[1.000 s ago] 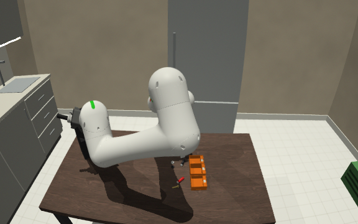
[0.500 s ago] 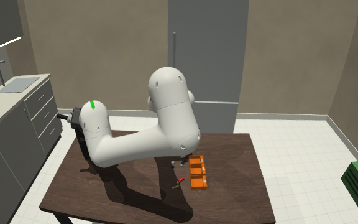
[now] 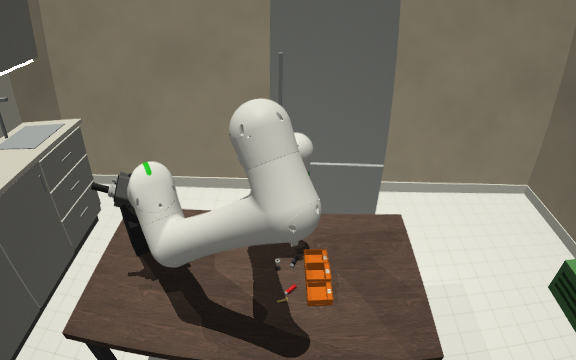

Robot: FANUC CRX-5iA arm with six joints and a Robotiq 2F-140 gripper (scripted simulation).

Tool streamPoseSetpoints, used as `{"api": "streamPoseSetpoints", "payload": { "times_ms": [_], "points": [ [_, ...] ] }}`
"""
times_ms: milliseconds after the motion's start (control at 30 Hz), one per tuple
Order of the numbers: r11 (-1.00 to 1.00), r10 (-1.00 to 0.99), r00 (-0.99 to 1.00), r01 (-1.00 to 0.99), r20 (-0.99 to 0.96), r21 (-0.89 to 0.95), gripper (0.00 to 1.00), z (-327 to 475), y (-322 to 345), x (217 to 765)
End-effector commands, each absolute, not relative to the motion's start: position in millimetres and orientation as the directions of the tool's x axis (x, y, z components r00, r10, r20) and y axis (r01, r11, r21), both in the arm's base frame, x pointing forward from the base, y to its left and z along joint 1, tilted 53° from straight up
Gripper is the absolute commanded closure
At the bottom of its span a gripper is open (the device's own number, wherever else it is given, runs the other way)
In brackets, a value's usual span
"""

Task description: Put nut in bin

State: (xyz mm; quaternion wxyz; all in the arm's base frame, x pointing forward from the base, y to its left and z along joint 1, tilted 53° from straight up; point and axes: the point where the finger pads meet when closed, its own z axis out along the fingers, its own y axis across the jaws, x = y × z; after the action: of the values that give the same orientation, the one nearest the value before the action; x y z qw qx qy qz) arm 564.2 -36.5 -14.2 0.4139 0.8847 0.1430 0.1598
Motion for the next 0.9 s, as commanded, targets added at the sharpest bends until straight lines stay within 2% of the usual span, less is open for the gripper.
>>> {"api": "streamPoseSetpoints", "payload": {
  "times_ms": [0,867],
  "points": [
    [-0.616,0.385,0.908,0.121,0.164,0.778,0.93,-6,-27,559],
    [-0.616,0.385,0.908,0.121,0.164,0.778,0.93,11,-26,554]
  ]
}}
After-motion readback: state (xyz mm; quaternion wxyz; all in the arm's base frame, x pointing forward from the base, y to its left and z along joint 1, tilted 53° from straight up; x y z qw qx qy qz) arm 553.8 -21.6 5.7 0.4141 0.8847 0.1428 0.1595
